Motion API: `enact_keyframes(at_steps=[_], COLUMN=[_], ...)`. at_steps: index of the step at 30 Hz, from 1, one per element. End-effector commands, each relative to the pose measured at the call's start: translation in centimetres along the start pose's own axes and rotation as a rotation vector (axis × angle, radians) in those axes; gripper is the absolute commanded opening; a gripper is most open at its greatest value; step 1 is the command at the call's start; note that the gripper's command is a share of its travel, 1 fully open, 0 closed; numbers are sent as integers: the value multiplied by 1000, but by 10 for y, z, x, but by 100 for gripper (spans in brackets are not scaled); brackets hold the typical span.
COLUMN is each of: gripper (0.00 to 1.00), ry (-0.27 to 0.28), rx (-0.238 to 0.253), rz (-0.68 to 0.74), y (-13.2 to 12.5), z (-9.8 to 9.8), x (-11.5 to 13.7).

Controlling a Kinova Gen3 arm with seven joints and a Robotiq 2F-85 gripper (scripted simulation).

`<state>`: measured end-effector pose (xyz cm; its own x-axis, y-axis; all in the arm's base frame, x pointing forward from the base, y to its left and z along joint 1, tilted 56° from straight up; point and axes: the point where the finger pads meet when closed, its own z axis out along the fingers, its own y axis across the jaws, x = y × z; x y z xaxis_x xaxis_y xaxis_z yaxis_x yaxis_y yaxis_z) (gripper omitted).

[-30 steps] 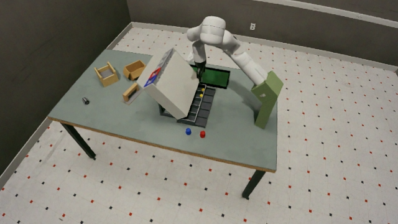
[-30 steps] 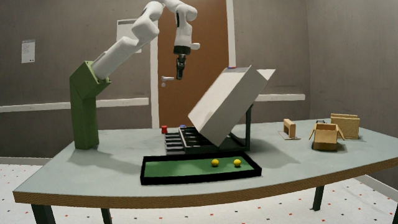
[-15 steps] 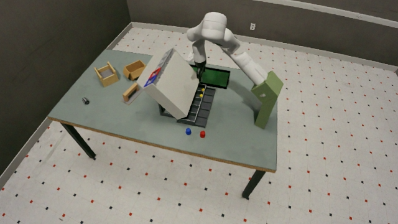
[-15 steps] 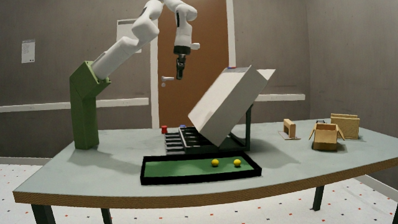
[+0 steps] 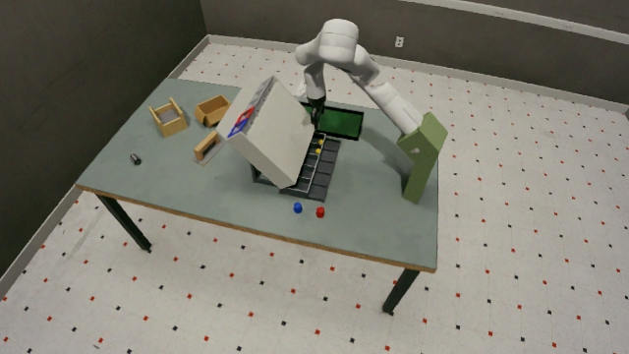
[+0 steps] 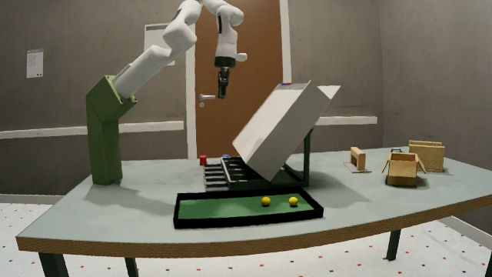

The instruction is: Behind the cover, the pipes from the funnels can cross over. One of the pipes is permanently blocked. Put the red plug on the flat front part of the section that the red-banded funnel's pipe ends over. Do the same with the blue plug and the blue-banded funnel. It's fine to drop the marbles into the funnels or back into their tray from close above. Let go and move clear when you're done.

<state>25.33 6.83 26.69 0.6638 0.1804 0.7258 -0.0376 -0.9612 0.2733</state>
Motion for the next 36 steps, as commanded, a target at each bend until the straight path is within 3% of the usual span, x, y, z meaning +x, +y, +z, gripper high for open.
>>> enact_keyframes(at_steps=[1,14,15,36], gripper=[100,100,50,50], ry=[0,0,0,0], rx=[0,0,0,0], rz=[0,0,0,0], y=[0,0,0,0], z=[0,0,0,0], x=[0,0,0,0])
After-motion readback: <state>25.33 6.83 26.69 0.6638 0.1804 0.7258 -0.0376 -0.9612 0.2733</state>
